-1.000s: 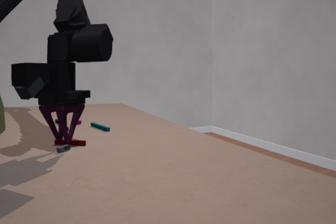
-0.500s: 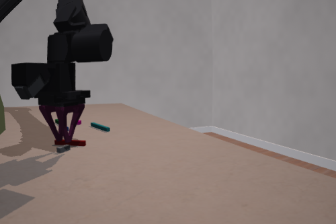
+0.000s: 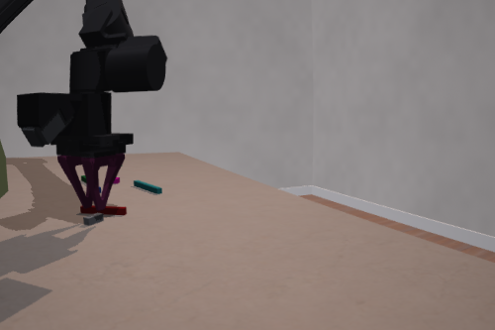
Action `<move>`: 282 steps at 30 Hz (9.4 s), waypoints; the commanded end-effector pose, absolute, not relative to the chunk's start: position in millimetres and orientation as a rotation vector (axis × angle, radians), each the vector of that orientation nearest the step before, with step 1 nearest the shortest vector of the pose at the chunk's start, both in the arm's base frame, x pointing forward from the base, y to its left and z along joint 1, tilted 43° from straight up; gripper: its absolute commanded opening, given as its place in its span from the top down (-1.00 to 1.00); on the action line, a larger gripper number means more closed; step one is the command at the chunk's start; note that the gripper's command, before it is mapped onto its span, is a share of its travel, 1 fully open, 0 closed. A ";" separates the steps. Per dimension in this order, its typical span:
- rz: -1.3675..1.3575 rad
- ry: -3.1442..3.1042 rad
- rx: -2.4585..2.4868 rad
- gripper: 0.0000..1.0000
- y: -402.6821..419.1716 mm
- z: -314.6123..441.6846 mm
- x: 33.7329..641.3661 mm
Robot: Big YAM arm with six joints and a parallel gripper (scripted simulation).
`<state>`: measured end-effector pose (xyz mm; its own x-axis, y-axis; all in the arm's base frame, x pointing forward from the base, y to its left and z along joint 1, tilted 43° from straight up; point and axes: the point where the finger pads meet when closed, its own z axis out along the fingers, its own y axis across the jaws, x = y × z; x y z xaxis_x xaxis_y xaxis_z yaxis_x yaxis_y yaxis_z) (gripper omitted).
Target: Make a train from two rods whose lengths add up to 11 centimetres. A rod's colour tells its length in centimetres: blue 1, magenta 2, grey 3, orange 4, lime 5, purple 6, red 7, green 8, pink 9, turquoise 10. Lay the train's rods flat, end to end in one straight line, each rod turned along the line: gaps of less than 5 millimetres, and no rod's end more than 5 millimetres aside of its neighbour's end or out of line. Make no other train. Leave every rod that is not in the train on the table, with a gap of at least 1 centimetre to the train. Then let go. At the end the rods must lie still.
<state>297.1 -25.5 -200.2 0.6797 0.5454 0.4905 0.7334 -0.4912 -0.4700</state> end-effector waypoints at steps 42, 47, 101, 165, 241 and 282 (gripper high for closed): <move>-0.386 -0.996 -2.233 0.53 -29.0 -196.0 309.9; -0.387 -0.997 -2.233 0.53 -29.2 -196.3 311.2; -0.379 -0.993 -2.230 0.53 -26.0 -205.4 310.8; -0.364 -0.973 -2.225 0.91 -13.9 -213.9 299.4; -0.503 -1.347 -2.081 0.91 -53.8 -102.8 323.5; -0.807 -2.106 -1.513 0.91 27.9 -30.8 345.7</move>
<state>342.2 21.4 -40.9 -0.2312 0.7171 0.6574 0.9728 0.1779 0.1481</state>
